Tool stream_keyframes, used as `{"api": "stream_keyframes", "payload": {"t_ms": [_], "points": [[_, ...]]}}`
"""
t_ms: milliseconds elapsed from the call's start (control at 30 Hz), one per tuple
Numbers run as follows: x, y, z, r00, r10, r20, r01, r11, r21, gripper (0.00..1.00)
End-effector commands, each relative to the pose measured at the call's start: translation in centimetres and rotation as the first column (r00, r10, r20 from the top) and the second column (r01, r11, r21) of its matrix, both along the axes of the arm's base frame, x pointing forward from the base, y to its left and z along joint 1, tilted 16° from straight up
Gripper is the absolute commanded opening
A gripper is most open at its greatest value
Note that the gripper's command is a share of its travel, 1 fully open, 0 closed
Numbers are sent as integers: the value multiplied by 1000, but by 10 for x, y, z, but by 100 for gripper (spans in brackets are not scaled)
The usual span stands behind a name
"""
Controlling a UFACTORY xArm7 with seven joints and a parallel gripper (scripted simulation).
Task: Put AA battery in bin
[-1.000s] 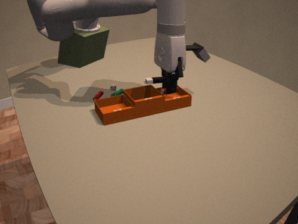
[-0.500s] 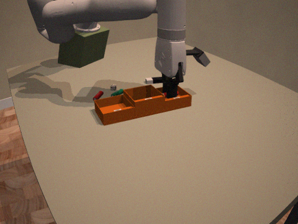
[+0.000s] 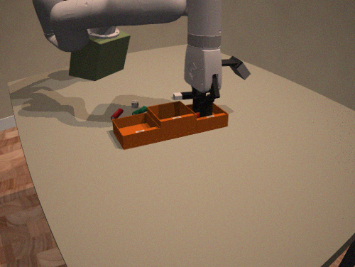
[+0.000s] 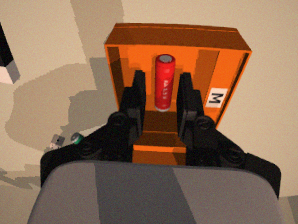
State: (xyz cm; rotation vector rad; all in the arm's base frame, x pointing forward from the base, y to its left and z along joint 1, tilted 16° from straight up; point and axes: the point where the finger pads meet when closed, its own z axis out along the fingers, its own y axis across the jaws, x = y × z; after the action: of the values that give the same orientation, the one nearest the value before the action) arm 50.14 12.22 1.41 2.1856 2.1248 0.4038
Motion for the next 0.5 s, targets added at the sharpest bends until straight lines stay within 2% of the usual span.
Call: {"api": "stream_keyframes", "payload": {"t_ms": [0,467], "points": [[1,0,2,1000,0,4,0,1000,1,28],[-2,-1,11,1000,0,4,0,1000,1,28]]}}
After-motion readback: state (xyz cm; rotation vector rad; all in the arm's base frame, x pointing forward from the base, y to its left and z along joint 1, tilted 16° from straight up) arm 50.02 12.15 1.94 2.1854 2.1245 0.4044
